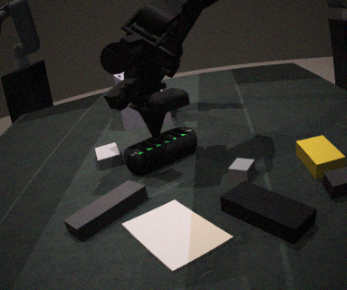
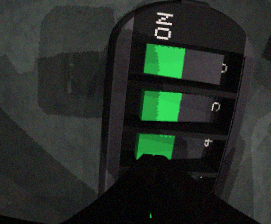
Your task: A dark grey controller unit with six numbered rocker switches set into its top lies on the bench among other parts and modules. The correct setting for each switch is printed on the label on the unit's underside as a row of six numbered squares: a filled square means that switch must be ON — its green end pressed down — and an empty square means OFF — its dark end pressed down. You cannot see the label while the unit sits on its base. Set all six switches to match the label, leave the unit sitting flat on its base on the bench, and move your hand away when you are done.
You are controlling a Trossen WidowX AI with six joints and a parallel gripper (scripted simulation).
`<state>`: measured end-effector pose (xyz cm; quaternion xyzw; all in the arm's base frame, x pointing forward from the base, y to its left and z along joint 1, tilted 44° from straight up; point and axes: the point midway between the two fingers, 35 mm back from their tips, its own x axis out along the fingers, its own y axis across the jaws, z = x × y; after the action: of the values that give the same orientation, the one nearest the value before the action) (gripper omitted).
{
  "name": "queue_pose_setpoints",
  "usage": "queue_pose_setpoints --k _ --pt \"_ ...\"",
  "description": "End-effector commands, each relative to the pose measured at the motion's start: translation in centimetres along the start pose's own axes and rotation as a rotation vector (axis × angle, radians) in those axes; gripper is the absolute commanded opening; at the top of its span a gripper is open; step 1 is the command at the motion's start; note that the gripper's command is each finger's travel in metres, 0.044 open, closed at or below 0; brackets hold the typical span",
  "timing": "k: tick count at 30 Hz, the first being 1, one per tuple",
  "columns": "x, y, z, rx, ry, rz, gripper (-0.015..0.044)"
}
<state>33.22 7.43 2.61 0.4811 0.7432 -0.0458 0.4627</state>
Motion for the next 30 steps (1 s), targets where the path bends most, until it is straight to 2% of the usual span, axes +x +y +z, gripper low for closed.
queue_pose_setpoints --k 1,13,26,30 --pt "0.8 -0.1 -0.1 0.008 0.006 0.001 0.0000" --pt "2.3 -0.1 -0.2 0.008 0.007 0.002 0.0000" --pt "2.3 -0.1 -0.2 0.008 0.007 0.002 0.0000" --pt "-1.2 -0.1 -0.1 0.007 0.005 0.000 0.0000"
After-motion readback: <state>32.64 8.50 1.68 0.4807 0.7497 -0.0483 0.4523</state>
